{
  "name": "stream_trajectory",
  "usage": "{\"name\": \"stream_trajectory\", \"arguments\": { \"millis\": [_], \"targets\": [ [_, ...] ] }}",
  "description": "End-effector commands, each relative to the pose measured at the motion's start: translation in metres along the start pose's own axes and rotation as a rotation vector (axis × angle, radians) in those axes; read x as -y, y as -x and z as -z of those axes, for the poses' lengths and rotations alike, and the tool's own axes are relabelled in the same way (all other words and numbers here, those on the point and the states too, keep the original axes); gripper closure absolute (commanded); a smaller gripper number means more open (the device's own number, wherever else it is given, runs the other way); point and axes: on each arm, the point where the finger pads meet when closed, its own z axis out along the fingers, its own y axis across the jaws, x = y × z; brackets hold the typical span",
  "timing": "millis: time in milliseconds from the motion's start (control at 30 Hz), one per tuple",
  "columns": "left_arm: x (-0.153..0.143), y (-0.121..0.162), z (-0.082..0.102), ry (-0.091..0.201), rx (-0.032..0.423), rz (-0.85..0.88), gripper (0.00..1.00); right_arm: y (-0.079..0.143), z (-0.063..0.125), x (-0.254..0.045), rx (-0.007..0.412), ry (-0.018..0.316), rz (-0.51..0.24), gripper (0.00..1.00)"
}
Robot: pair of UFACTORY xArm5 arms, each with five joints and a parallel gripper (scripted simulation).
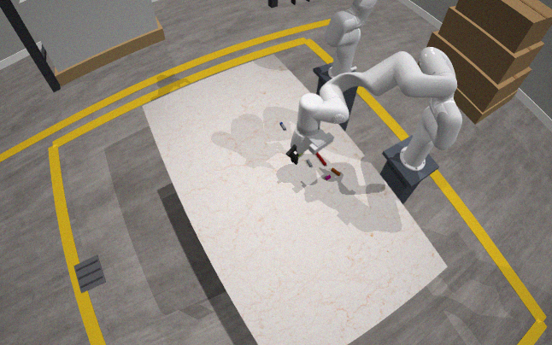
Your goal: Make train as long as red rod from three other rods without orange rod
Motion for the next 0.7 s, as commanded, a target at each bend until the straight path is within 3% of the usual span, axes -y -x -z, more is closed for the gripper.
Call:
{"name": "stream_trajectory", "arguments": {
  "millis": [0, 667],
  "targets": [
    [-0.003, 0.0007, -0.0002, 0.003, 0.002, 0.168, 0.0, -0.0008, 0.0013, 0.0, -0.004, 0.0, 0.0, 0.0],
    [-0.0091, 0.0007, -0.006, 0.002, 0.003, 0.689, 0.0, -0.0008, 0.0013, 0.0, -0.004, 0.0, 0.0, 0.0]
  ]
}}
